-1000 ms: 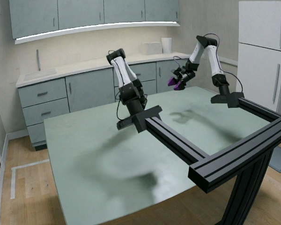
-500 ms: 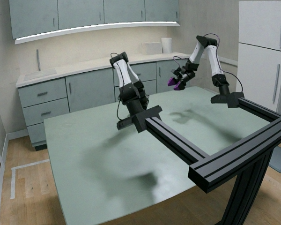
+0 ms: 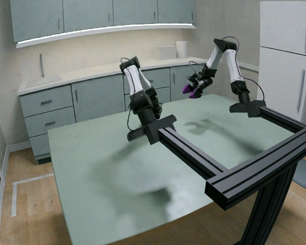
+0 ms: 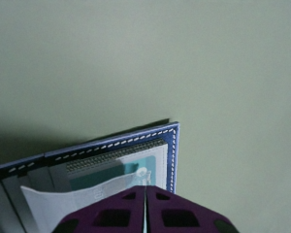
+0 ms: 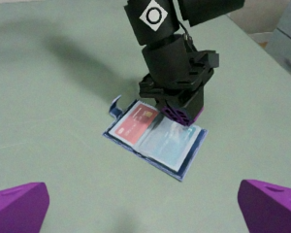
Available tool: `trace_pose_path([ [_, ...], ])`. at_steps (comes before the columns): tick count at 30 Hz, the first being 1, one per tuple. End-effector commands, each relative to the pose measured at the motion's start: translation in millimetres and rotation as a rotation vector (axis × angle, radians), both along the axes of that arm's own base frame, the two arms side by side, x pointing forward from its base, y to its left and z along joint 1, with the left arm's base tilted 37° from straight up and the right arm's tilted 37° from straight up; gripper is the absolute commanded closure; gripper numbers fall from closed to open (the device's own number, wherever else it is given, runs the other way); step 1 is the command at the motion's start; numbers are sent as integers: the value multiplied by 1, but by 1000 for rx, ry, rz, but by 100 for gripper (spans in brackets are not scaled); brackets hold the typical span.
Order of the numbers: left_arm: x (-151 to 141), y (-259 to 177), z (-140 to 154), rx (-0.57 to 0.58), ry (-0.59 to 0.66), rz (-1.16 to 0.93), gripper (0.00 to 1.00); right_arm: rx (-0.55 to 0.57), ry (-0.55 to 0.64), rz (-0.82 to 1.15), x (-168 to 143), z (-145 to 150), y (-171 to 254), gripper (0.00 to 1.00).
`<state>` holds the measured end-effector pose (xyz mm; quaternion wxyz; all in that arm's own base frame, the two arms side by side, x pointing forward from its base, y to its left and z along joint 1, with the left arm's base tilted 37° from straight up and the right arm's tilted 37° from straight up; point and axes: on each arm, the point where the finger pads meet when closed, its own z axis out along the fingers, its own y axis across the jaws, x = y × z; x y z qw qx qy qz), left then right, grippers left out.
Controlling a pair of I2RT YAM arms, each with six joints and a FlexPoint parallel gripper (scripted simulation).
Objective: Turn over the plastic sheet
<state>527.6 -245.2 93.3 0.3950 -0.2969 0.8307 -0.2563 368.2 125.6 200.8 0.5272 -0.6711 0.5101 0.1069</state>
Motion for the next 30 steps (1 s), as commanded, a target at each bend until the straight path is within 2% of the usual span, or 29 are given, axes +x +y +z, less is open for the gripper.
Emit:
trace_pose_path([
  [1, 2, -13, 23, -27, -43, -11, 100, -3, -7, 3, 0, 4, 0, 0],
  [2, 2, -13, 23, -27, -43, -11, 100, -3, -7, 3, 0, 4, 0, 0],
  [3, 1, -13, 28, -32, -52, -11, 89, -3, -7, 3, 0, 4, 0, 0],
  [4, 1, -13, 35, -38, -64, -11, 87, -3, -7, 3, 0, 4, 0, 0],
  [11, -26, -6, 37, -22, -32, -7, 87, -4, -33, -61, 16, 13, -5, 0],
  [15, -37, -2, 42, -23, -34, -7, 42, 23, -40, -88, 23, 20, -5, 0],
  [17, -37, -2, 42, -23, -34, -7, 42, 23, -40, -88, 23, 20, -5, 0],
  [18, -41, -1, 45, -24, -35, -7, 35, 33, -42, -85, 23, 22, -4, 0],
  [23, -68, 8, 56, 11, -30, -19, 35, 69, -47, -71, 23, 30, -1, 0],
  [27, -75, 11, 61, 143, -48, -85, 35, 87, -71, -64, 21, 40, -2, 0],
  [30, -74, 9, 69, 303, -81, -168, 35, 95, -109, -57, 18, 54, -5, 0],
])
